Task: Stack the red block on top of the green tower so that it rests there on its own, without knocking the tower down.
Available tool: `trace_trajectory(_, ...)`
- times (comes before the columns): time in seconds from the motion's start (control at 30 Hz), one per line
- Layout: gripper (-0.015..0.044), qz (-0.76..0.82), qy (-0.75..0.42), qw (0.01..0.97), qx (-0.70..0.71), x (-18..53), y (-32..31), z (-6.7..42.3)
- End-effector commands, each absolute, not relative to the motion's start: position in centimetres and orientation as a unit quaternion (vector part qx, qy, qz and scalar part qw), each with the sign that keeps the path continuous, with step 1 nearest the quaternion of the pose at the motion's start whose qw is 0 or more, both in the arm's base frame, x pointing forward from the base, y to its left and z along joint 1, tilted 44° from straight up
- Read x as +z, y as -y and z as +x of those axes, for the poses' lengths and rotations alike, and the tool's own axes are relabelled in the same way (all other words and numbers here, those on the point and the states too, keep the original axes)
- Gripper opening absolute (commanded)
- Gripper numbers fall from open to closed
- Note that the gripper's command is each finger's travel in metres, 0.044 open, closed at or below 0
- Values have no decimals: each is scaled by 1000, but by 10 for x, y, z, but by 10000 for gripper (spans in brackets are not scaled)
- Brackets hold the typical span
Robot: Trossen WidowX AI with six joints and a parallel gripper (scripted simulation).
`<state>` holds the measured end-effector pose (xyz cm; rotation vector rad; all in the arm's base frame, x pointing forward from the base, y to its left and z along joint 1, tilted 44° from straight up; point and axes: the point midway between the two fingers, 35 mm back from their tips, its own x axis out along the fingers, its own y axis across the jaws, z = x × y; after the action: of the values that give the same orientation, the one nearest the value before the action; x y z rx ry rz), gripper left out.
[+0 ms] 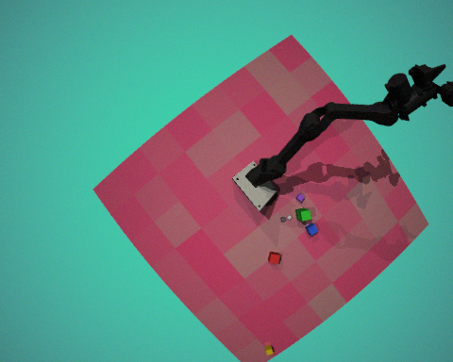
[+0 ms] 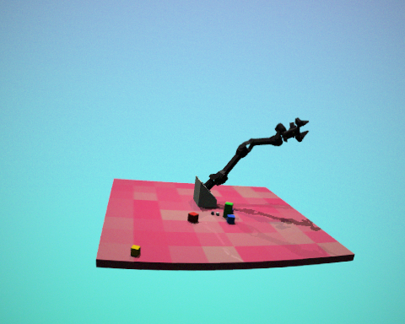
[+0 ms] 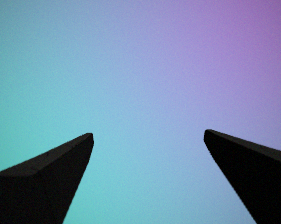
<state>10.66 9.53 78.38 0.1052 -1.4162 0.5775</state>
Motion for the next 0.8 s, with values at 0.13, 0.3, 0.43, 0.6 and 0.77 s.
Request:
trace_trajectory(0.13,440,-57,513,826,225,735,-129,245)
trace_trajectory(0.3,440,-132,416,879,191,683,-125,335)
trace_trajectory(0.43,440,-161,371,897,178,656,-118,371)
trace_trajectory(0.6,440,-218,256,930,151,588,-90,449)
trace_trajectory(0.77,440,-260,149,943,145,518,-60,504)
